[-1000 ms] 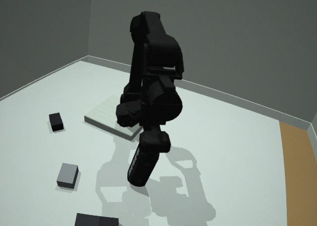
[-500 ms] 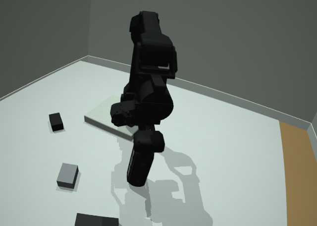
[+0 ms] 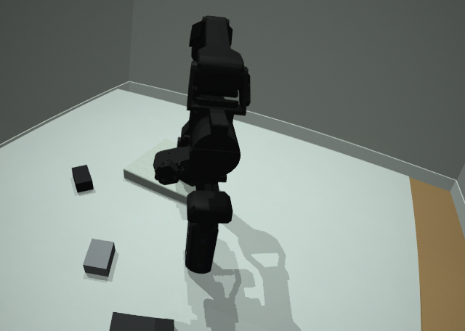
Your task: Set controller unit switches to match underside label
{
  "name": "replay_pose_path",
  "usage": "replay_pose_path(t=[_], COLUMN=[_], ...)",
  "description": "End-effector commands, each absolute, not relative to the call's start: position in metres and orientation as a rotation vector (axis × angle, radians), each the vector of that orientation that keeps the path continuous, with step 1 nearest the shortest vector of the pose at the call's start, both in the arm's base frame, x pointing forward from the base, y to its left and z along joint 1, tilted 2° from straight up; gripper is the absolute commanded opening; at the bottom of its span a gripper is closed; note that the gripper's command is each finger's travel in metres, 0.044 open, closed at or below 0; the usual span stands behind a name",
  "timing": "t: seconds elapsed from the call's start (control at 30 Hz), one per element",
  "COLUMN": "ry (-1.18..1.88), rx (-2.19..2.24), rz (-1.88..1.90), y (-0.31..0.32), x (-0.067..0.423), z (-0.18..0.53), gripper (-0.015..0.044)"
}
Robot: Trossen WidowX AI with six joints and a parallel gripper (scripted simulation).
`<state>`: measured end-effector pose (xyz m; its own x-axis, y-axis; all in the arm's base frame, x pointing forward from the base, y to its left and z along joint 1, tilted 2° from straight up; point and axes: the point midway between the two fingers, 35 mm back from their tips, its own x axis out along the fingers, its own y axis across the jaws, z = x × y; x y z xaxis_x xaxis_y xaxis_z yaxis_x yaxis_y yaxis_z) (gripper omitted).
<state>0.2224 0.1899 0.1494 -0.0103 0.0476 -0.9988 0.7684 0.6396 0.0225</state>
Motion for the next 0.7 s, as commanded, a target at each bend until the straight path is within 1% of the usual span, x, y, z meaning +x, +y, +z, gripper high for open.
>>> replay_pose_path(t=[0.0,0.67], ry=[1.481,1.48], rx=[0.707,0.707], rz=[-0.665,-0.665], y=[0.185,0.172], x=[0.226,0.236], z=[0.145,0.143], gripper=[0.0338,0.0338])
